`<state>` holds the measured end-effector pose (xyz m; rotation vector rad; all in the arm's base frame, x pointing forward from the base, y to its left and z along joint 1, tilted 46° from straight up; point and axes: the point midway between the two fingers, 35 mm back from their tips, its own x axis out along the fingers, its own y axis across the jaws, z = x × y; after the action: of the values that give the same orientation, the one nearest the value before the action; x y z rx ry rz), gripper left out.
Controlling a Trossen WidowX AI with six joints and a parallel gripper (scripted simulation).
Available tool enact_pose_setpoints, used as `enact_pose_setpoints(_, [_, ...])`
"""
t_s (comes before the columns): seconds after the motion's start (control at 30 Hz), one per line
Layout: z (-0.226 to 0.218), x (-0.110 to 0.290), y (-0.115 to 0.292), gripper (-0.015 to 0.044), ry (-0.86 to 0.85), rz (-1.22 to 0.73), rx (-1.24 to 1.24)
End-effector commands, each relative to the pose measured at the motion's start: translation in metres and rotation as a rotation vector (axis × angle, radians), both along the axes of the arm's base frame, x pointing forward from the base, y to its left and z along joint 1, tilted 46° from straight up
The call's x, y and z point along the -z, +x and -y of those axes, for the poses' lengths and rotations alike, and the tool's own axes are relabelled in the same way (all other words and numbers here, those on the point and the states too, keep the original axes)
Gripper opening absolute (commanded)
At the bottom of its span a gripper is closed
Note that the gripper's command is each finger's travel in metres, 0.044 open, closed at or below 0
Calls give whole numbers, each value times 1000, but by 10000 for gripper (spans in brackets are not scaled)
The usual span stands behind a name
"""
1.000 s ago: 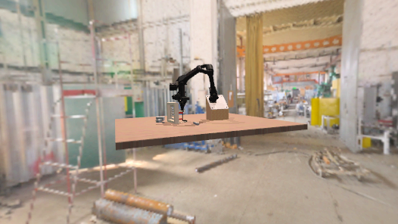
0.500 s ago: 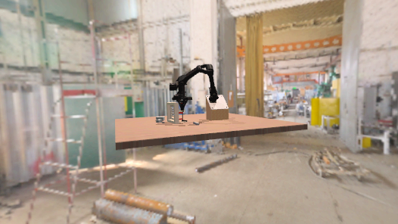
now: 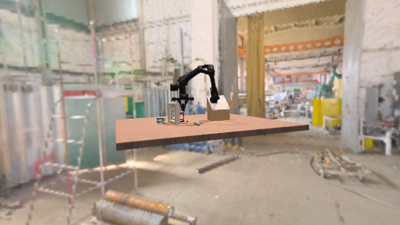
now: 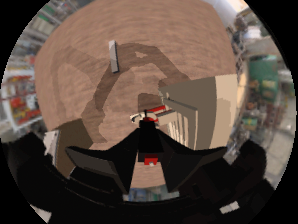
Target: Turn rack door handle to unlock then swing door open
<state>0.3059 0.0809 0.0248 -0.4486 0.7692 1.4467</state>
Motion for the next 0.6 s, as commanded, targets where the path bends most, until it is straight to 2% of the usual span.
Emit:
enact_pose_setpoints(0.0, [0,0,0,9,10,116,-114])
enact_pose_setpoints(0.37, [0,0,0,9,37,494,-489])
enact_pose_setpoints(0.57, [0,0,0,9,38,517,-512])
